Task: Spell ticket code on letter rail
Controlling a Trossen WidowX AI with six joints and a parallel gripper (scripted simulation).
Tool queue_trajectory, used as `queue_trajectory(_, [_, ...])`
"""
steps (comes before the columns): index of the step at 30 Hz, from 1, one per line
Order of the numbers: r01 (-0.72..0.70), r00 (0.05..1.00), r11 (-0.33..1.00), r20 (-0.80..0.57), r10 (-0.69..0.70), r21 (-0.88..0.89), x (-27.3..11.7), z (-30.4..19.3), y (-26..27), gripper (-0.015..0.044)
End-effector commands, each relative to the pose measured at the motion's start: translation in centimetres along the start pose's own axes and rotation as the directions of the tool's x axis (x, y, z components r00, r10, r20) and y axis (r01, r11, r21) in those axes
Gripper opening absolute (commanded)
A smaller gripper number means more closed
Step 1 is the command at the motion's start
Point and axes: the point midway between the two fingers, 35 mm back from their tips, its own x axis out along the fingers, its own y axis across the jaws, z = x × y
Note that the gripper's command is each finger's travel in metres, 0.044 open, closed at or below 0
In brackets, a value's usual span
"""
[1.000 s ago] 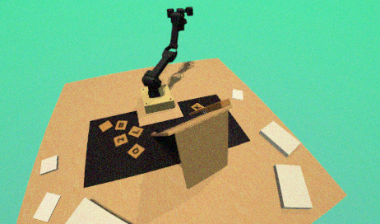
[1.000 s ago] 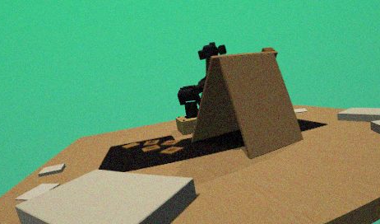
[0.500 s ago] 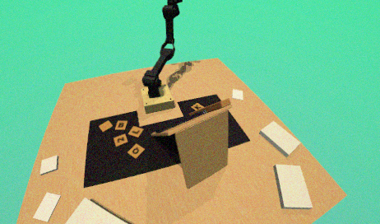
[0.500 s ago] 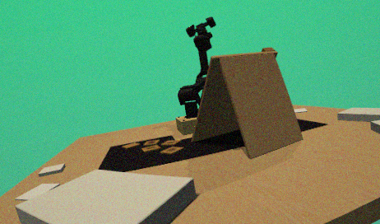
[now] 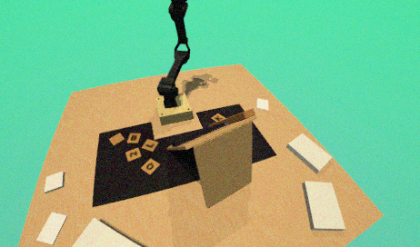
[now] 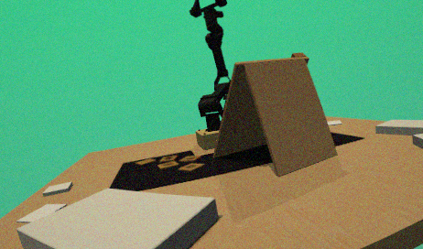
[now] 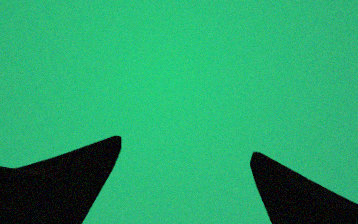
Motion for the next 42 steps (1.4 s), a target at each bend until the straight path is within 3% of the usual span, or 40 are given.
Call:
queue_trajectory(1, [-0.075, 0.978, 0.997, -0.197, 0.073, 0.001, -0.9, -7.1, 1.3, 0.0440])
queue_trajectory(6, [-0.160, 0.893, 0.986, -0.420, 0.160, 0.036, -3.7, -15.0, 3.0, 0.0440])
queue_trajectory(11, [-0.234, 0.748, 0.967, -0.616, 0.247, 0.104, -8.2, -22.3, 4.7, 0.0440])
queue_trajectory(17, [-0.291, 0.506, 0.931, -0.791, 0.345, 0.220, -15.5, -29.5, 6.8, 0.0440])
queue_trajectory(23, [-0.300, 0.216, 0.885, -0.878, 0.427, 0.357, -24.3, -34.4, 8.5, 0.0440])
queue_trajectory(32, [-0.202, -0.256, 0.804, -0.822, 0.508, 0.560, -39.4, -36.8, 10.2, 0.0440])
queue_trajectory(42, [0.043, -0.689, 0.727, -0.506, 0.518, 0.686, -55.0, -32.4, 10.1, 0.0440])
